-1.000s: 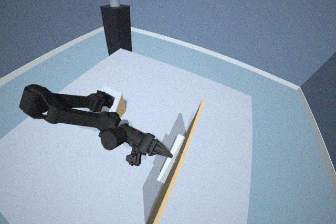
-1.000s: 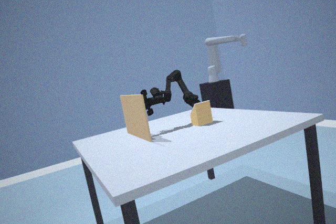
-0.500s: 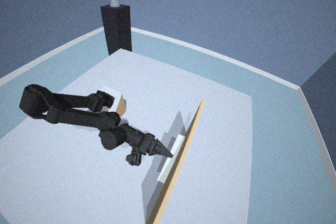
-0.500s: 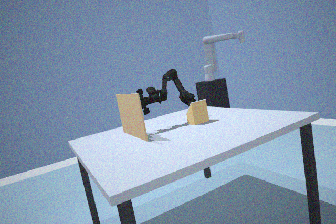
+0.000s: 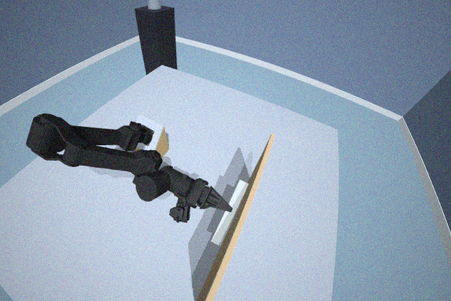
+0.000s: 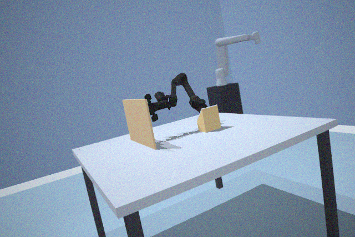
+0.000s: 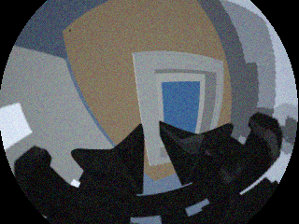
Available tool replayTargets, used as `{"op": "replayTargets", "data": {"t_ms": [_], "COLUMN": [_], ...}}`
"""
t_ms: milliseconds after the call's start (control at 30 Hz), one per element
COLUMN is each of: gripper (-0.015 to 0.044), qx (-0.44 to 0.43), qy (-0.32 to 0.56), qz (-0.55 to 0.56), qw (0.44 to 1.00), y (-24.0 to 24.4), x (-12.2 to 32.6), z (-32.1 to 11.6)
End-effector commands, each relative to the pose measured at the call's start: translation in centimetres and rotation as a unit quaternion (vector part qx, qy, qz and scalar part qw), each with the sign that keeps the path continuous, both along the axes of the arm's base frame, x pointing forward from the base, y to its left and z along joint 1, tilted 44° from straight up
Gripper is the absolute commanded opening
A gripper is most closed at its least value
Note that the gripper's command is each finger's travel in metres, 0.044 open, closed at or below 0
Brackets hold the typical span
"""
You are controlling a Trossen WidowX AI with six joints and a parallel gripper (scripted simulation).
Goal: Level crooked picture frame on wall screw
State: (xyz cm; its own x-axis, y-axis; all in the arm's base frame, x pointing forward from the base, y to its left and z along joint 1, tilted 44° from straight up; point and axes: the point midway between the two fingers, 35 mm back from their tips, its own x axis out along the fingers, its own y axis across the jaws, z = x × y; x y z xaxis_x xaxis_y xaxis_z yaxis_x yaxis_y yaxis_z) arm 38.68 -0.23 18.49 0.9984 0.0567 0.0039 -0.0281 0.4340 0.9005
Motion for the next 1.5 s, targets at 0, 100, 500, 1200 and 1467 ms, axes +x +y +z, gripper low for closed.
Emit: {"op": "replayTargets", "data": {"t_ms": [0,100,500,1200,1467], "gripper": [0.0000,0.0000,0.0000,0.0000,0.0000], "qx": [0.002,0.002,0.002,-0.002,-0.008], "qy": [-0.003,-0.003,-0.003,-0.001,-0.001], "qz": [0.006,0.006,0.006,0.002,0.002], "qw": [1.000,1.000,1.000,1.000,1.000], "y": [0.22,0.17,-0.04,-0.32,-0.33], "x": [0.01,0.02,0.04,0.04,0.04], "z": [0.05,-0.04,-0.37,-0.69,-0.71]}}
